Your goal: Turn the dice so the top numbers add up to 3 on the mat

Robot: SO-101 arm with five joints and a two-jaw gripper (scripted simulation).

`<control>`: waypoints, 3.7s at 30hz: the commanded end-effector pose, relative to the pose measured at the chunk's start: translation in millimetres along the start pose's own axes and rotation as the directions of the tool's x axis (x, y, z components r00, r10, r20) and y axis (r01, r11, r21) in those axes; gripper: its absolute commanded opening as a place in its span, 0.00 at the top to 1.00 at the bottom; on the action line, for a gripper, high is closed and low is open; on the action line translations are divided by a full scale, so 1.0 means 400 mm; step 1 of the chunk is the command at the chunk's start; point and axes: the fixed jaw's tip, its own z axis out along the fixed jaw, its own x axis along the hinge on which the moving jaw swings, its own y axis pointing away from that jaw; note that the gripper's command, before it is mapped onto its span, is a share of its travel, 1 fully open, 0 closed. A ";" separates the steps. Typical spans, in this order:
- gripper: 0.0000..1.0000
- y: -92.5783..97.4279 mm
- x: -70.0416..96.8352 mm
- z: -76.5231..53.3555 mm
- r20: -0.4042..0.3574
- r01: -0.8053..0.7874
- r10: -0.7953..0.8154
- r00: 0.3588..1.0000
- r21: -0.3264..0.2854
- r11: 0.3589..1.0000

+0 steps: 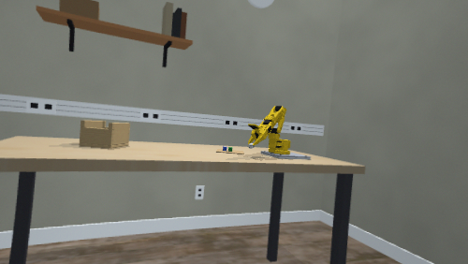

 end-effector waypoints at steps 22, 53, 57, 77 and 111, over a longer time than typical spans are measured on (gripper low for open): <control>1.00 0.026 -0.017 0.035 0.278 0.050 -0.039 0.960 -0.034 0.998; 1.00 0.025 -0.003 0.030 0.274 0.070 -0.059 0.960 -0.029 0.997; 1.00 0.025 -0.003 0.030 0.274 0.070 -0.059 0.960 -0.029 0.997; 1.00 0.025 0.009 0.038 0.274 0.070 -0.059 0.960 -0.029 0.997; 1.00 0.024 0.032 0.056 0.274 0.070 -0.059 0.960 -0.029 0.997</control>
